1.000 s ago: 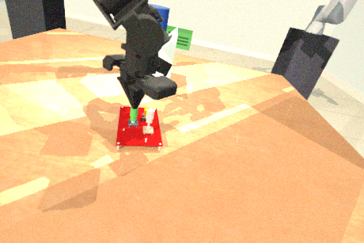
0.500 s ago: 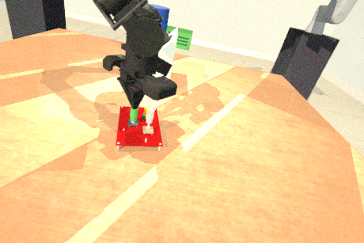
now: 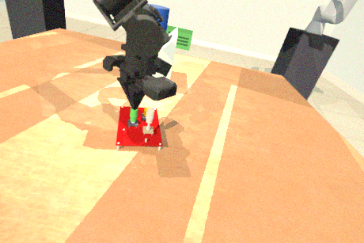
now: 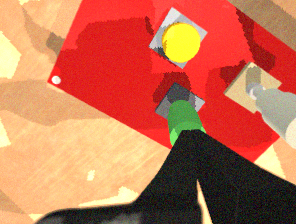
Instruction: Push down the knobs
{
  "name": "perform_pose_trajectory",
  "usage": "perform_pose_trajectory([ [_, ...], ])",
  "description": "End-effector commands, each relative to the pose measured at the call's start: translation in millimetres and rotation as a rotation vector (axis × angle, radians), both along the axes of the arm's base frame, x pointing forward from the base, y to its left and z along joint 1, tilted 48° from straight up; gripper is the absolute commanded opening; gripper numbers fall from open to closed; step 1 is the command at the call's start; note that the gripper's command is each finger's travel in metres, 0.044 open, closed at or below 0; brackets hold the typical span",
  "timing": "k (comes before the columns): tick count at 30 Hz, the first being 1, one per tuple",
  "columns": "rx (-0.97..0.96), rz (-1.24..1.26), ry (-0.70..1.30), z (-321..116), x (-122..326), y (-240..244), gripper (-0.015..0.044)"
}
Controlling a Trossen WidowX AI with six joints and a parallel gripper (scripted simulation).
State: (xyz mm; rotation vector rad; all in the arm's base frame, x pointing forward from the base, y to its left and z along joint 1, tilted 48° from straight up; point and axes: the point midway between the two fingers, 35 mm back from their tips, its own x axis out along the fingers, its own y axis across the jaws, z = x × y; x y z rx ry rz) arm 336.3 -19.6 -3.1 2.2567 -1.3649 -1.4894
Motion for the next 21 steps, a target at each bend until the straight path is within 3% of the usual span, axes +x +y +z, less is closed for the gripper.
perform_pose_trajectory([
  [1,-0.004,-0.004,0.0,-1.2,0.2,-3.2,0.0],
  [21,-0.003,-0.004,0.0,4.8,-0.6,3.6,0.0],
])
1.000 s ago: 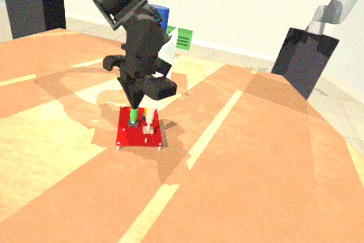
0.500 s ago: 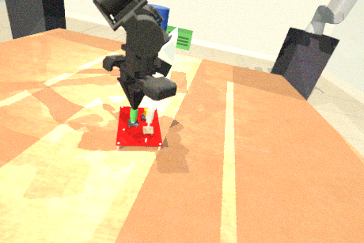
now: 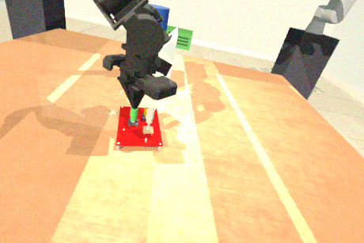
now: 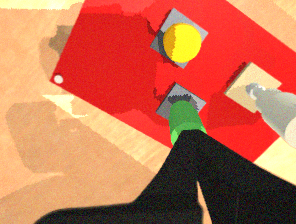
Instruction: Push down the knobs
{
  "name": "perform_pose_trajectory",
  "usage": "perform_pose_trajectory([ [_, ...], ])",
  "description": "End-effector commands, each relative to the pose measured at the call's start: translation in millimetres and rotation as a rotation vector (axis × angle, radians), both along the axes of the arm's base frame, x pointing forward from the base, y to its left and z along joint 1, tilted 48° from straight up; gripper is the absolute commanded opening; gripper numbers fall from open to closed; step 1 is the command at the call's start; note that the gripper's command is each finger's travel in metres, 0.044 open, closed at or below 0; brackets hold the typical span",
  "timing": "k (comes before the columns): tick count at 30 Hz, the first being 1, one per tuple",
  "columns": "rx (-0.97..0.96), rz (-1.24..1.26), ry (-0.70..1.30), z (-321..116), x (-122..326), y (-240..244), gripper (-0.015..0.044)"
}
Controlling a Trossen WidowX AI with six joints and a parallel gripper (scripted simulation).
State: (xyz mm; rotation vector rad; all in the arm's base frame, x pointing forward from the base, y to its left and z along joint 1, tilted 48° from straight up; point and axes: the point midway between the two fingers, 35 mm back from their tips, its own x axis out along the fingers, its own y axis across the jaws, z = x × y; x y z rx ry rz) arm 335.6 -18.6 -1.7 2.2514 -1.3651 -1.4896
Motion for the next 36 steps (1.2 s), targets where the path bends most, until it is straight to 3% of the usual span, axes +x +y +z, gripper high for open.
perform_pose_trajectory([
  [1,0.0,-0.004,-0.003,4,0,4,0.0],
  [8,0.0,-0.004,-0.003,11,-1,11,0.0],
  [16,-0.006,-0.001,0.007,7,-3,6,0.021],
  [24,0.074,0.016,-0.086,10,5,40,0.0],
  [36,0.128,-0.276,-0.368,10,6,43,0.0],
])
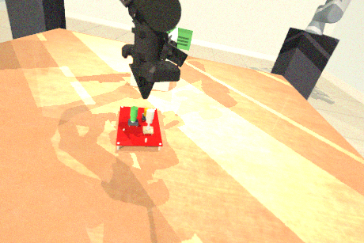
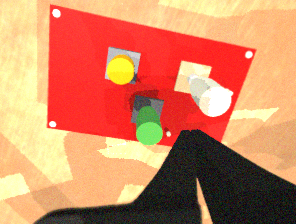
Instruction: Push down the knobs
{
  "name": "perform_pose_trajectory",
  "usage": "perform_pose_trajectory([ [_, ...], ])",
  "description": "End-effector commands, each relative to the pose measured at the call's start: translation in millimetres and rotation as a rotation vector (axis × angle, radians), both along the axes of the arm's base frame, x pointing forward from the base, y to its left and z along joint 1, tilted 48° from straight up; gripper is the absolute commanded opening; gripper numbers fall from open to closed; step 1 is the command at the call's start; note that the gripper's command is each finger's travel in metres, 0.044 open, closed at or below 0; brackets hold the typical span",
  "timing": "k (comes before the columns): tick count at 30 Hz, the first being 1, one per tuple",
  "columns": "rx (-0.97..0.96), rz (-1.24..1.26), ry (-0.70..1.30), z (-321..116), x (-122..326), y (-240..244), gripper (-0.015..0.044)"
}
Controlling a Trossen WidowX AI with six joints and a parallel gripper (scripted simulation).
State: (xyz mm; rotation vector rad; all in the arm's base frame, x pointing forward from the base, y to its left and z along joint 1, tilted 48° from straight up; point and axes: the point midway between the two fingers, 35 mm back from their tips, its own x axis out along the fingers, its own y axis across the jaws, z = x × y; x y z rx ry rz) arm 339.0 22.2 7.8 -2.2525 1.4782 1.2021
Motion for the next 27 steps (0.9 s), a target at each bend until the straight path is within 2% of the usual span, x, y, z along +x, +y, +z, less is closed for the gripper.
perform_pose_trajectory([
  [1,0.031,-0.103,-0.099,0.8,2.3,2.9,0.0],
  [27,0.169,-0.755,-0.707,1.4,4.7,9.7,0.0],
])
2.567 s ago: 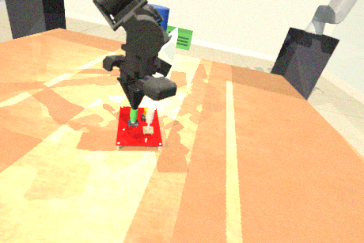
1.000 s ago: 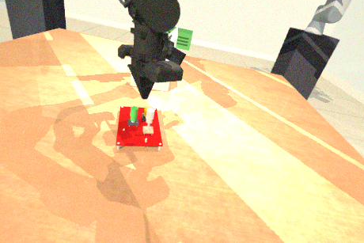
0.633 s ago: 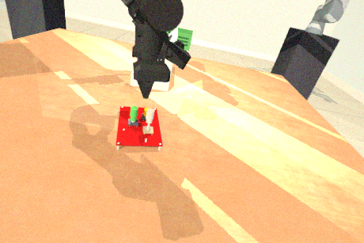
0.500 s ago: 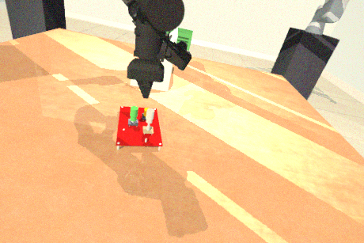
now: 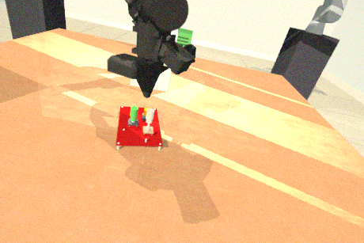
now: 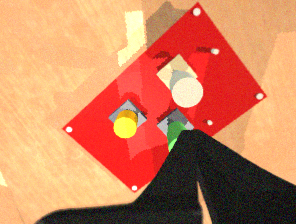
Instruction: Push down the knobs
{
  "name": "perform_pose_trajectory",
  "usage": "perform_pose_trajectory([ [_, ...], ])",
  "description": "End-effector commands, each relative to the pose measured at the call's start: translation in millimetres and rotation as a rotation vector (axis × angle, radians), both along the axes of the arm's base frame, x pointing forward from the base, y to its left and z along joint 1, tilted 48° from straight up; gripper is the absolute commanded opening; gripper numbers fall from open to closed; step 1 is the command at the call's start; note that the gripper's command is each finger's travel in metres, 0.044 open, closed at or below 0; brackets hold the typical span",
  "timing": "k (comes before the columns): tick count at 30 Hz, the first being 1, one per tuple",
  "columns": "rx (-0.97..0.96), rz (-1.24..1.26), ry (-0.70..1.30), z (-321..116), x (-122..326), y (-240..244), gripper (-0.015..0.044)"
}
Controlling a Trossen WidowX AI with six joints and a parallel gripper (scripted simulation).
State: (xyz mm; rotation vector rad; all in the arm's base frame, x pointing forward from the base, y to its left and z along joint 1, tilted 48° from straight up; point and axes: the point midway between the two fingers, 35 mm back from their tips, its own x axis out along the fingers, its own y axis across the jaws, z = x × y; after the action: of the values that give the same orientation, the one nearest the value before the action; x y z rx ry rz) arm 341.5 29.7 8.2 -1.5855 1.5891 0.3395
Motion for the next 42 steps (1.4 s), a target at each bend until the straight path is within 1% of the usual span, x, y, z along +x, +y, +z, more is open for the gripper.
perform_pose_trajectory([
  [1,0.027,-0.105,-0.102,1,2,2,0.0],
  [42,0.218,-1.119,-1.083,2,5,13,0.0],
])
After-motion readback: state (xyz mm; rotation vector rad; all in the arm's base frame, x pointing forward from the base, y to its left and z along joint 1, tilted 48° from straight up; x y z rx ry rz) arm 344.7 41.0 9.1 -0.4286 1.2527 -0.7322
